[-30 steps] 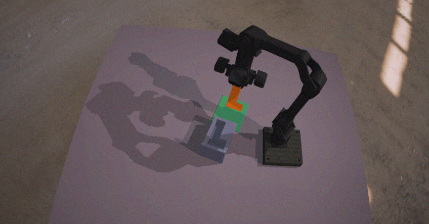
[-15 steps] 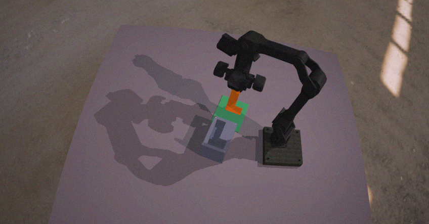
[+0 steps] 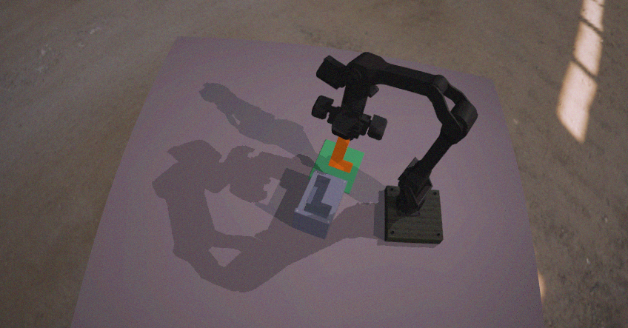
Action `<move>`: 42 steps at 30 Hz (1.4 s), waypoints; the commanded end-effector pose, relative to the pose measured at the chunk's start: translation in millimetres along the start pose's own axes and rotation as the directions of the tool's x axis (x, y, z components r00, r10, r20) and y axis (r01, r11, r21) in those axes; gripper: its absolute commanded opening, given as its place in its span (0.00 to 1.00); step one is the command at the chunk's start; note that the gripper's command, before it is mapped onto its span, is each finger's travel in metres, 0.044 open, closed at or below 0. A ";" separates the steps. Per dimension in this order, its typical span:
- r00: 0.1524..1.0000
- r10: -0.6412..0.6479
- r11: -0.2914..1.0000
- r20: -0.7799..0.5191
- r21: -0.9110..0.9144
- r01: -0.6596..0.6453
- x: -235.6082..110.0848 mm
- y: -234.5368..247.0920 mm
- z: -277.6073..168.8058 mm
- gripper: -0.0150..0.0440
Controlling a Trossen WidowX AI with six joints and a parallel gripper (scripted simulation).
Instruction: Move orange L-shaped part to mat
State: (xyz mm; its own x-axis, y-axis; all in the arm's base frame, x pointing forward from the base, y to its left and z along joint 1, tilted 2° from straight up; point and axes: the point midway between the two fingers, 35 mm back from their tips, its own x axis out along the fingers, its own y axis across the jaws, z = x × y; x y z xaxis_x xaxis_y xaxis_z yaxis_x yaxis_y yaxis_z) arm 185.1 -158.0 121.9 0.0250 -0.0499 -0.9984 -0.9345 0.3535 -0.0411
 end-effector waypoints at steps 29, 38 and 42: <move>1.000 0.009 1.000 0.004 -0.006 -0.009 32.1 2.1 0.8 0.25; 1.000 0.009 1.000 0.004 -0.006 -0.009 32.1 2.1 0.8 0.25; 1.000 0.008 1.000 0.003 0.000 -0.008 31.5 2.1 0.8 0.30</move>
State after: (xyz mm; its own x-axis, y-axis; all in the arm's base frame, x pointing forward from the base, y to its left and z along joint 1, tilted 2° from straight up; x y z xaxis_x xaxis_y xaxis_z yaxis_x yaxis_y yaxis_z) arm 184.2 -158.1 90.4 0.0187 -0.0447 -0.9988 -0.9348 0.3537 -0.0333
